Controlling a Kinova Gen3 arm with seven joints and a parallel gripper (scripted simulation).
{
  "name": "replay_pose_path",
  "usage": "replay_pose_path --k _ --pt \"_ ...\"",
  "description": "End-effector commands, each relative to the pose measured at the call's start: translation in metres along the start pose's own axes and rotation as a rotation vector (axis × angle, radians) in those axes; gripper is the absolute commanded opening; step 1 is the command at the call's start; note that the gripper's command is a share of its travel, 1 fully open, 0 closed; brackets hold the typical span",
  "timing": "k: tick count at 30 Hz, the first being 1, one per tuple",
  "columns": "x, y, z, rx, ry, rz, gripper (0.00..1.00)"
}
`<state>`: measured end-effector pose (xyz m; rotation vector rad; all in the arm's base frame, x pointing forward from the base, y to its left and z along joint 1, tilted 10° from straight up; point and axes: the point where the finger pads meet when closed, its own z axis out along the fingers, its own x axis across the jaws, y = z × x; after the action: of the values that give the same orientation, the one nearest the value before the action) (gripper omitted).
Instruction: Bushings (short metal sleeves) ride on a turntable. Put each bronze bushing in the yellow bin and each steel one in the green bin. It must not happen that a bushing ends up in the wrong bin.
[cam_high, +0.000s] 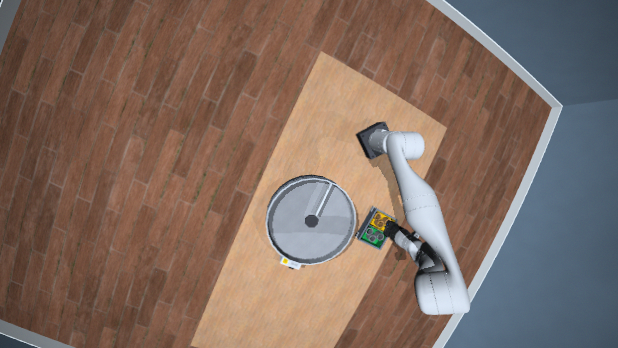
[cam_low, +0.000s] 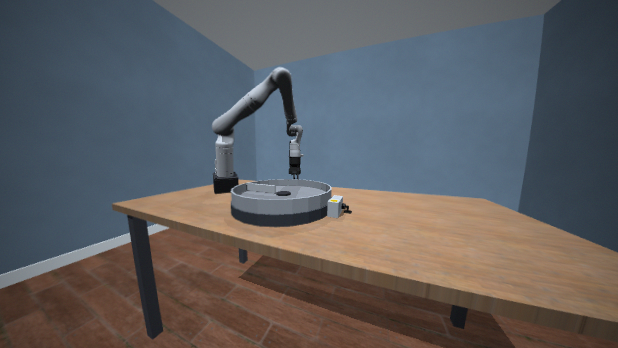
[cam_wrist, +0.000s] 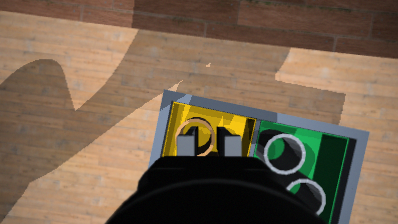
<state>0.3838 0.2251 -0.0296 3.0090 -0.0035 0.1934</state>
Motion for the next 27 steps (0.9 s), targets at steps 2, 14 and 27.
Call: replay_pose_path --k 2,14,27 --pt "0.0012 -0.0005 -0.0028 0.002 0.003 0.001 0.47" --pt "0.0011 -0.0005 -0.0051 0.002 0.003 0.000 0.47" --pt "0.0012 -0.0005 -0.0088 0.002 0.003 0.001 0.47"
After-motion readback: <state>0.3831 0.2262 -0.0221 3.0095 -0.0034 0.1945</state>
